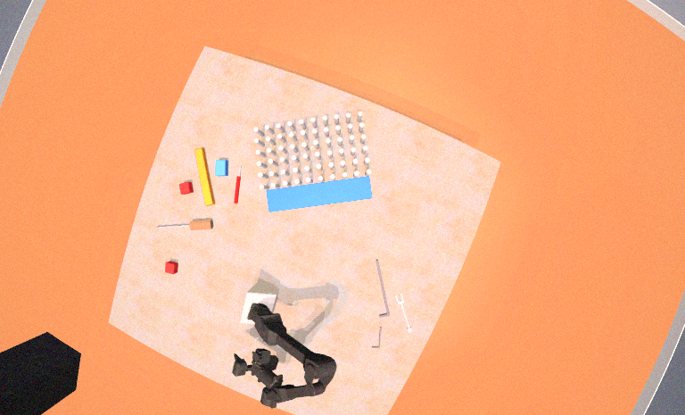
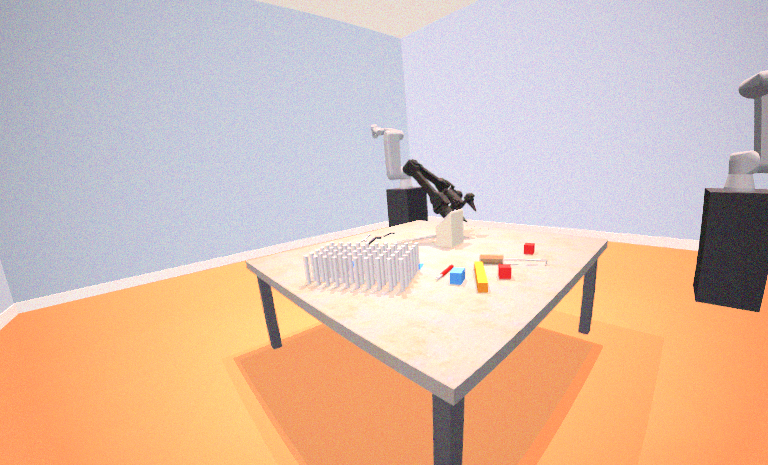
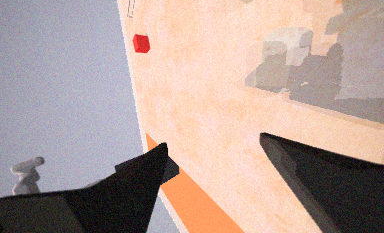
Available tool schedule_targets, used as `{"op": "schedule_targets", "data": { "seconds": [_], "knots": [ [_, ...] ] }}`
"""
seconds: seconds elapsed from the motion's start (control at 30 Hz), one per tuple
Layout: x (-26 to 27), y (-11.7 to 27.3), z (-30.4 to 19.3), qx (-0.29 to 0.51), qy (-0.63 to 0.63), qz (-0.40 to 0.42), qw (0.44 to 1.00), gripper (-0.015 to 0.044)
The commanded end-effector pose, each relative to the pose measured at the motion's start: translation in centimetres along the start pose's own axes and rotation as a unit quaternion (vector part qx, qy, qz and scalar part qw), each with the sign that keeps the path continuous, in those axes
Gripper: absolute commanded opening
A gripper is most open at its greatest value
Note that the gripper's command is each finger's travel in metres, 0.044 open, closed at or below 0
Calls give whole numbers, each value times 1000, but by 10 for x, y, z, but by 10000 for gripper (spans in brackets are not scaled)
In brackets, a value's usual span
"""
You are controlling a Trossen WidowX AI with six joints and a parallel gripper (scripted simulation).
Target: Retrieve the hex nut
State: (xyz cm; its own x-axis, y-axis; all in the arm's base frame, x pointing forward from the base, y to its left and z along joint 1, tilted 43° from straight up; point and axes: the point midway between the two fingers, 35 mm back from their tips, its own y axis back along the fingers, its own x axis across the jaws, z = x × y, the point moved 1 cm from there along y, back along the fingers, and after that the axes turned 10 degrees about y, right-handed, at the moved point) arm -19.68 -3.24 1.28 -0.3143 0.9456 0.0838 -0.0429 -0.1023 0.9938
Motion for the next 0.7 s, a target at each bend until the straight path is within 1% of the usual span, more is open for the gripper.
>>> {"op": "schedule_targets", "data": {
  "seconds": [0.0,0.03,0.13,0.33,0.67],
  "knots": [
    [0,0,0,1,-1,0,1000,426],
    [-1,1,-2,3,-3,1,1000,440],
    [-6,5,-9,21,-18,4,1000,440],
    [-28,21,-34,79,-68,4,995,440],
    [-70,53,-64,167,-140,-32,975,440]
  ]
}}
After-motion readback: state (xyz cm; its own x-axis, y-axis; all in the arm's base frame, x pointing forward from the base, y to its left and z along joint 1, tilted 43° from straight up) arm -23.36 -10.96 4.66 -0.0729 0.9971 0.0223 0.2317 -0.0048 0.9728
